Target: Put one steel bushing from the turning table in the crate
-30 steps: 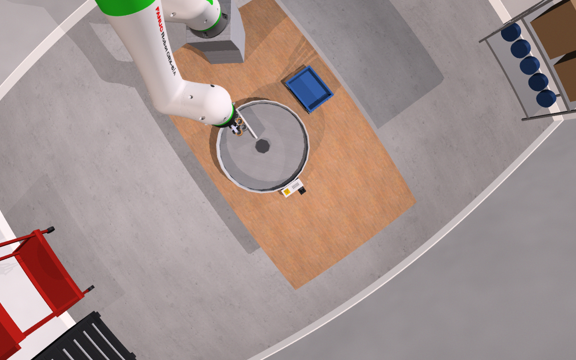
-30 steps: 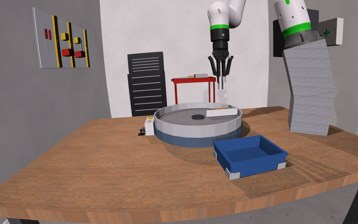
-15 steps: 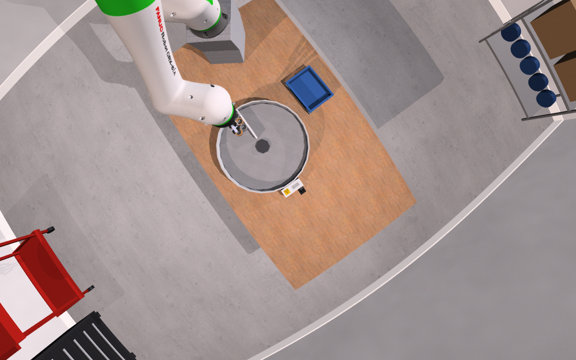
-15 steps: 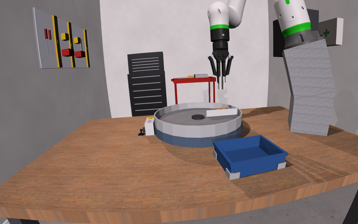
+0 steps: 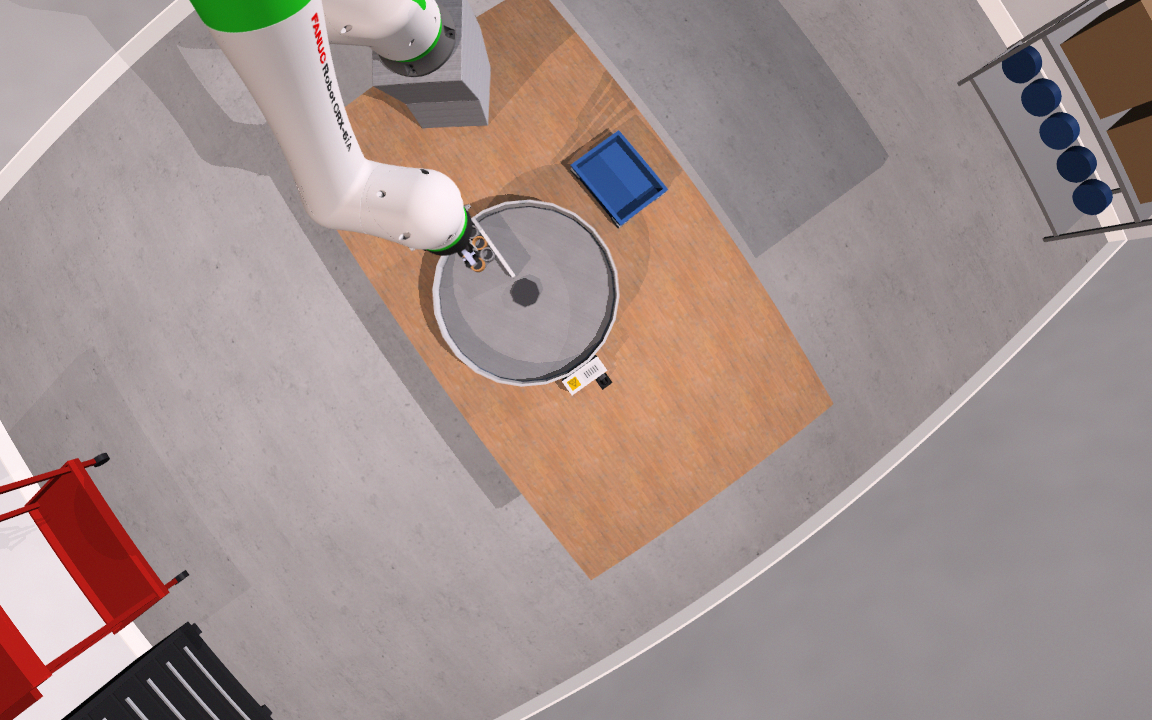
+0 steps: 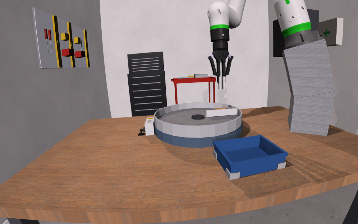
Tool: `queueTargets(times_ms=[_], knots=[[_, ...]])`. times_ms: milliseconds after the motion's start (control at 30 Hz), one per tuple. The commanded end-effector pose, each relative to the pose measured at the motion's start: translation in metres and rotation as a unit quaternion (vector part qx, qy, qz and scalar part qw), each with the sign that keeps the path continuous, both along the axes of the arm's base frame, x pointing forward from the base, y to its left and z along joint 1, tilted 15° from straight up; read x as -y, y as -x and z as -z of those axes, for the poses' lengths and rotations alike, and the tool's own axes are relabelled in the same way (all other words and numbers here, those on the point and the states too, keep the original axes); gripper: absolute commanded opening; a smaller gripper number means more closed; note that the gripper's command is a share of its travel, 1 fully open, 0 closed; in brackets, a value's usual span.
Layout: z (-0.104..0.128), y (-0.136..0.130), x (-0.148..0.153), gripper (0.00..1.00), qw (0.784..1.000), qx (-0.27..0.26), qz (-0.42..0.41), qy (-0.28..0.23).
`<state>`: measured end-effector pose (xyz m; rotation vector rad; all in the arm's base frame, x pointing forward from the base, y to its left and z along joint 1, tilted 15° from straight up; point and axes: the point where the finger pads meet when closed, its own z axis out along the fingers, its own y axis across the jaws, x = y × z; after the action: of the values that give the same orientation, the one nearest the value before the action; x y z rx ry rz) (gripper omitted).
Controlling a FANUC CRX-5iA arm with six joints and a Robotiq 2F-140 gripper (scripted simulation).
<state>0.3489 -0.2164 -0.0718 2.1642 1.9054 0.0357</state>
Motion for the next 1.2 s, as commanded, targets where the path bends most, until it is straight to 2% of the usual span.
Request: queueTargets(times_ms=[0,567,867,1167], knots=[[0.0,0.0,0.0,0.09,1.0,0.0,0.0,0.0],[0.0,0.0,0.0,0.06,1.0,-0.001,-0.002,-0.001],[0.005,-0.002,0.001,0.06,0.999,-0.019,-0.045,-0.017],[0.022,0.001,0.011,0.06,0.973,-0.093,-0.199,-0.076]])
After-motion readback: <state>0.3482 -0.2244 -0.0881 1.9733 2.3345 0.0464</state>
